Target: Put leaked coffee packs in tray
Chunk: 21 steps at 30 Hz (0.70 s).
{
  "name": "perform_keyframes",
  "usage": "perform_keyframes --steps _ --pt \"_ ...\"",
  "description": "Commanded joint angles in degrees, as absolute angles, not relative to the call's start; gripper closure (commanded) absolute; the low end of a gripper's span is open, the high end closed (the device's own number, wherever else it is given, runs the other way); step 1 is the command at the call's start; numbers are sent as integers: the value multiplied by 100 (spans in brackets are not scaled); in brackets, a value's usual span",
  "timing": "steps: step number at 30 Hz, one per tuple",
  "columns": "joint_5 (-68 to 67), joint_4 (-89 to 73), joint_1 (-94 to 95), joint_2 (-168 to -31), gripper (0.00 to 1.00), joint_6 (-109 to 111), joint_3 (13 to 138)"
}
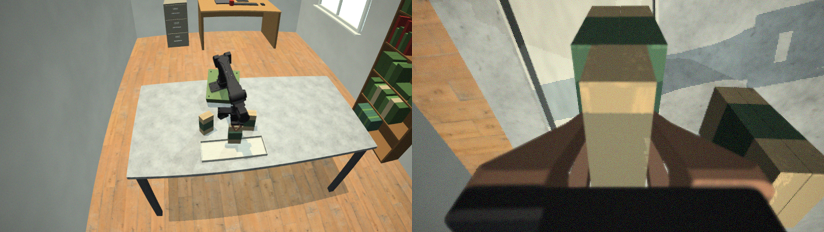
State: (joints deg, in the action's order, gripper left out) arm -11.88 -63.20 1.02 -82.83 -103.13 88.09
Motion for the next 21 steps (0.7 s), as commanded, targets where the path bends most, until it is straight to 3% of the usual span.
perform_keyframes --steps 1,21 --pt "-1160 -6609 46 -8483 76 -10234 9413" --pt "-1149 -6987 20 -8954 76 -10208 10412"
